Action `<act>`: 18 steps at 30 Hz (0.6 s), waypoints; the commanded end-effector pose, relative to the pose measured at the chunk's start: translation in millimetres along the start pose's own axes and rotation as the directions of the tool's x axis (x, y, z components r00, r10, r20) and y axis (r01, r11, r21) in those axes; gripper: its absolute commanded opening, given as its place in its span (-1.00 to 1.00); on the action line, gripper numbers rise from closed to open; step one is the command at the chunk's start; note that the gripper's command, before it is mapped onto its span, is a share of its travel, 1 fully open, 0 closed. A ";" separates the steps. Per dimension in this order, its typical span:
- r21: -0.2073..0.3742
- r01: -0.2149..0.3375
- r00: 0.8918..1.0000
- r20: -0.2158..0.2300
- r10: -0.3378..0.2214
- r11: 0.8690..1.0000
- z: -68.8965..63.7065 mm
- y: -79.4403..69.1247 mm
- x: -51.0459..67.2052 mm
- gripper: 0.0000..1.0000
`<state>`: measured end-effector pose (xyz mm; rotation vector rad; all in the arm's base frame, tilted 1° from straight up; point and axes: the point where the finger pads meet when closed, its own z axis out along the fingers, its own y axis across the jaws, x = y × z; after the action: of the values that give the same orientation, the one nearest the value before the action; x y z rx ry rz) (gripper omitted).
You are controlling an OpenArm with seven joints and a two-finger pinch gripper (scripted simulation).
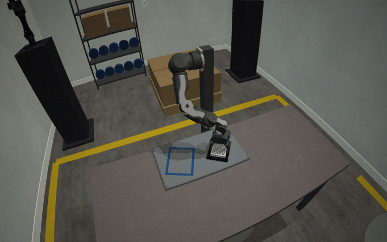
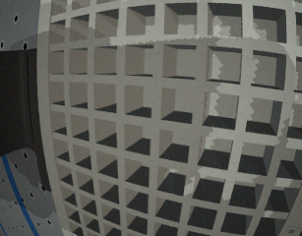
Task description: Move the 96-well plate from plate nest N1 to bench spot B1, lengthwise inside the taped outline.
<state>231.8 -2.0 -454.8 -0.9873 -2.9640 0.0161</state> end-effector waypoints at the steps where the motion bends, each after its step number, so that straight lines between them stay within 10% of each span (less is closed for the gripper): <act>1: -0.002 0.000 1.000 0.000 0.000 1.000 -0.4 0.6 0.1 -0.06; 18: -0.002 0.000 1.000 0.000 0.000 1.000 -0.5 0.7 0.1 -1.00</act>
<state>231.8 -2.0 -454.8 -0.9872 -2.9640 0.0161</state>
